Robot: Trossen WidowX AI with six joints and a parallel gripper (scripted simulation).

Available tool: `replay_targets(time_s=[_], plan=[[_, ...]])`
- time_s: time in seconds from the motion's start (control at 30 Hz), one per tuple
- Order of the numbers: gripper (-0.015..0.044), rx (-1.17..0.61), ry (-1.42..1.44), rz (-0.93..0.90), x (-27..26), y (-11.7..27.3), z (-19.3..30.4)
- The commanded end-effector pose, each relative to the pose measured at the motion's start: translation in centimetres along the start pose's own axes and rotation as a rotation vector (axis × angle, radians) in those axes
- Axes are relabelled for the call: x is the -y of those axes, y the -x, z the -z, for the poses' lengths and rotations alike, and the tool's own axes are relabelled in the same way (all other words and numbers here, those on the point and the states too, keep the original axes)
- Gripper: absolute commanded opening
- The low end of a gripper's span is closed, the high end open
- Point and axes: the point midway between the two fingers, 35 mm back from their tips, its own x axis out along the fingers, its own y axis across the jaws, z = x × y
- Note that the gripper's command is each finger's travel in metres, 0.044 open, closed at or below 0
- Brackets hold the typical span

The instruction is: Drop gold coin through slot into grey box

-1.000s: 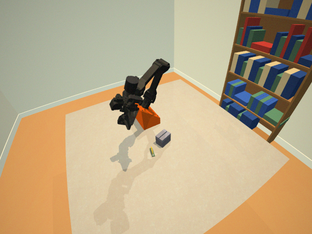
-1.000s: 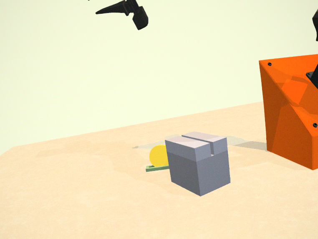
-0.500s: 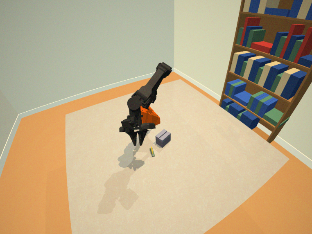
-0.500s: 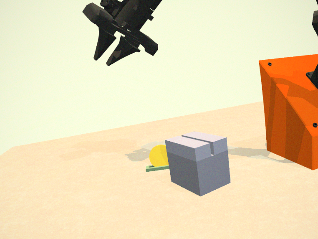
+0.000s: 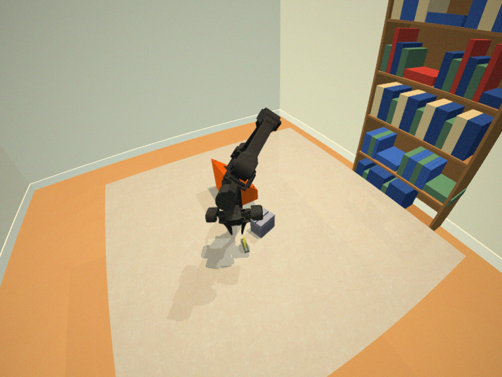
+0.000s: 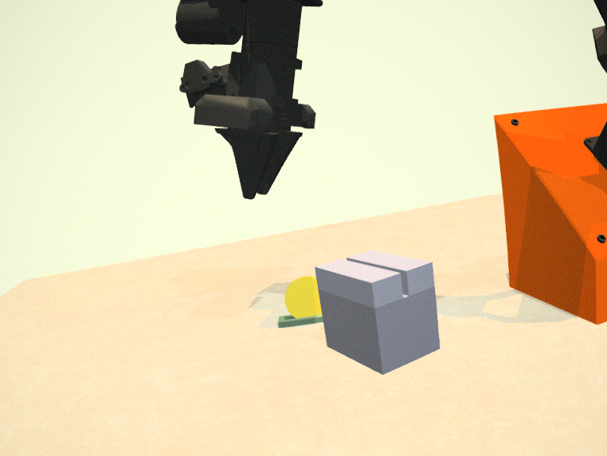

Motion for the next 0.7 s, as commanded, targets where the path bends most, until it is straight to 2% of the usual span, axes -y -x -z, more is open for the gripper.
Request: replay_targets(time_s=[0.0, 0.33, 0.47, 0.67], plan=[[0.0161, -0.265, 0.272, -0.018, -2.2, -0.8, 4.1], [0.0161, -0.265, 0.272, -0.018, -2.1, -0.8, 4.1], [0.0161, -0.265, 0.272, -0.019, -2.0, -4.0, 4.9], [0.0161, -0.265, 0.272, -0.019, -2.0, -4.4, 5.1]])
